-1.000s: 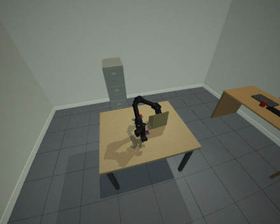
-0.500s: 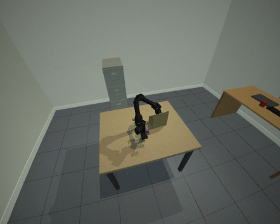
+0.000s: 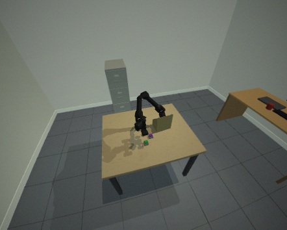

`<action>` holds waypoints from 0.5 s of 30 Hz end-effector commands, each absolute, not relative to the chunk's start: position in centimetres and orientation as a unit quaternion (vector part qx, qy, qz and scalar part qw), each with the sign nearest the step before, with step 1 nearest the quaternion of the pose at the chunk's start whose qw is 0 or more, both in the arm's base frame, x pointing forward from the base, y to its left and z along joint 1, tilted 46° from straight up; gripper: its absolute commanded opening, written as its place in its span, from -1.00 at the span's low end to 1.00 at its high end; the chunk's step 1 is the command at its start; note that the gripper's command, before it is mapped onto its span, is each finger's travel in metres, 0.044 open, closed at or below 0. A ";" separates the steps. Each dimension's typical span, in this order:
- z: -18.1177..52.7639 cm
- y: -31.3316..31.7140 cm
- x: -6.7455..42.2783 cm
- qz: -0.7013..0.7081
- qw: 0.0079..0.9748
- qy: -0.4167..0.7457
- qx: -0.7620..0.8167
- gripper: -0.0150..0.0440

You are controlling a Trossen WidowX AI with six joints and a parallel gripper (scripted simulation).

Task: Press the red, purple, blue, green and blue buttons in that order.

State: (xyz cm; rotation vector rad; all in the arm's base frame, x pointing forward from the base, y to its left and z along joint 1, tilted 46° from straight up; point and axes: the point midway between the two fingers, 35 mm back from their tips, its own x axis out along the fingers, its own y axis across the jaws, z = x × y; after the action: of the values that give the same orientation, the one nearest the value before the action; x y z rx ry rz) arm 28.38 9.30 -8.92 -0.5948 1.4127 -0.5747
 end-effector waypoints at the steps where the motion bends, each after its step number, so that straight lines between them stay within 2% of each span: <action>1: -3.9 5.0 29.9 -0.254 0.688 0.629 -0.258 -0.42; 6: 1.4 -0.7 29.5 -0.257 0.689 0.626 -0.260 -0.42; 11: 5.9 -6.3 27.1 -0.269 0.684 0.623 -0.268 -0.42; 15: 7.0 -7.9 26.0 -0.275 0.681 0.622 -0.271 -0.42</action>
State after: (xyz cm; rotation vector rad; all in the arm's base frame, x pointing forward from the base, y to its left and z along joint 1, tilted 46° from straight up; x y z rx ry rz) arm 27.36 -6.21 5.88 -0.5843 1.3897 -0.6127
